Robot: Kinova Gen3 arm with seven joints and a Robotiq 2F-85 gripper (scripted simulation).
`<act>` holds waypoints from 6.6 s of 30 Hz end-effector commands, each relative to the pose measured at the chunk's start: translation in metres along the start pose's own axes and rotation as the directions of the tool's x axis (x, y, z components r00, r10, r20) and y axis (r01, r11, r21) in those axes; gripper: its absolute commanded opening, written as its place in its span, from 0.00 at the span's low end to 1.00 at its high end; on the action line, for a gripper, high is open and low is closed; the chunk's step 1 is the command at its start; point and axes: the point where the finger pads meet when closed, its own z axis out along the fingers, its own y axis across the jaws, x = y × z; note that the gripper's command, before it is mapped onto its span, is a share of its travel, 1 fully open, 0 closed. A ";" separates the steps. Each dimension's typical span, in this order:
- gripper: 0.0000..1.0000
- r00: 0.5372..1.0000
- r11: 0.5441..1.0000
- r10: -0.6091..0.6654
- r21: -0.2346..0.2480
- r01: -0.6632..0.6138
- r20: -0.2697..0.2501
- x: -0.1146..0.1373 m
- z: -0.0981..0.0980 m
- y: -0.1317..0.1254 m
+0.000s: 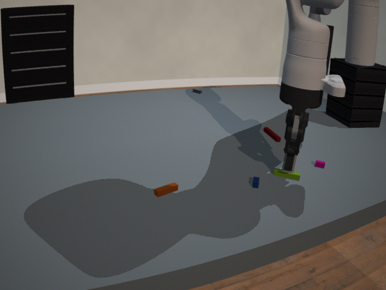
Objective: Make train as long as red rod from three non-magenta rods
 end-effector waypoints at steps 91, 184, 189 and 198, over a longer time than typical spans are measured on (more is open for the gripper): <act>0.24 1.000 1.000 0.000 -0.002 0.000 0.000 0.000 0.016 0.001; 0.05 0.999 0.999 0.053 0.001 -0.053 0.002 -0.003 -0.083 0.003; 0.05 0.988 0.988 0.155 0.006 -0.155 0.005 -0.008 -0.082 0.007; 0.05 0.891 0.891 0.453 0.012 -0.453 0.015 -0.023 -0.079 0.022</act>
